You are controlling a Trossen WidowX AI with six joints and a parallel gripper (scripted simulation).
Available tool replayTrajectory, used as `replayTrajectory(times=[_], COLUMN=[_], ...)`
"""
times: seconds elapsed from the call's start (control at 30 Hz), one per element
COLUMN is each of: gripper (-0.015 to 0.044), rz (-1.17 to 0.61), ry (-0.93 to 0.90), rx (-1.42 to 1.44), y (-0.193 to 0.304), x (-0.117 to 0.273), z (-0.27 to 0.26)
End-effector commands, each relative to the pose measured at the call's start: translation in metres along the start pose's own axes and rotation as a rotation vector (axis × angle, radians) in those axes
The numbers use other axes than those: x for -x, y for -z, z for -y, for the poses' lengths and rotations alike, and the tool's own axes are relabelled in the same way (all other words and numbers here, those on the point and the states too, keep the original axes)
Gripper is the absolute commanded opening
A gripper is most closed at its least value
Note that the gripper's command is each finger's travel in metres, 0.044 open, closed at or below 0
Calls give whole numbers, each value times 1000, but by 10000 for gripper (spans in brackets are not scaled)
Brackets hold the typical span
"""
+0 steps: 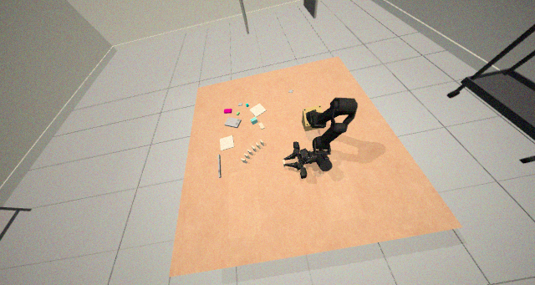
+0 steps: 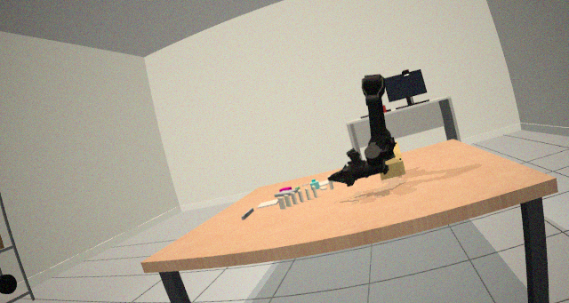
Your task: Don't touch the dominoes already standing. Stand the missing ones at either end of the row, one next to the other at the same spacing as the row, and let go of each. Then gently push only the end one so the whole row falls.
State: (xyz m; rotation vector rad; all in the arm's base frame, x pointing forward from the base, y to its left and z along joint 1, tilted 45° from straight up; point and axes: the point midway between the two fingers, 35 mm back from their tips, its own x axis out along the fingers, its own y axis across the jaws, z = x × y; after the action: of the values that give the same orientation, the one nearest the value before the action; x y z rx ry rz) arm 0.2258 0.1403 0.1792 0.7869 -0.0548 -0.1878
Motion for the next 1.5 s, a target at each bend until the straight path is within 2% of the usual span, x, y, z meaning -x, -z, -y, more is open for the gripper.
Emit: replayTrajectory(times=[0.0, 0.67, 1.07, 1.47], gripper=[107, 107, 107, 422], rz=[3, 1, 1, 1], ry=[3, 3, 3, 3], rx=[-1, 5, 5, 5], y=[9, 48, 49, 49], x=[0, 1, 1, 1], z=[1, 11, 12, 12])
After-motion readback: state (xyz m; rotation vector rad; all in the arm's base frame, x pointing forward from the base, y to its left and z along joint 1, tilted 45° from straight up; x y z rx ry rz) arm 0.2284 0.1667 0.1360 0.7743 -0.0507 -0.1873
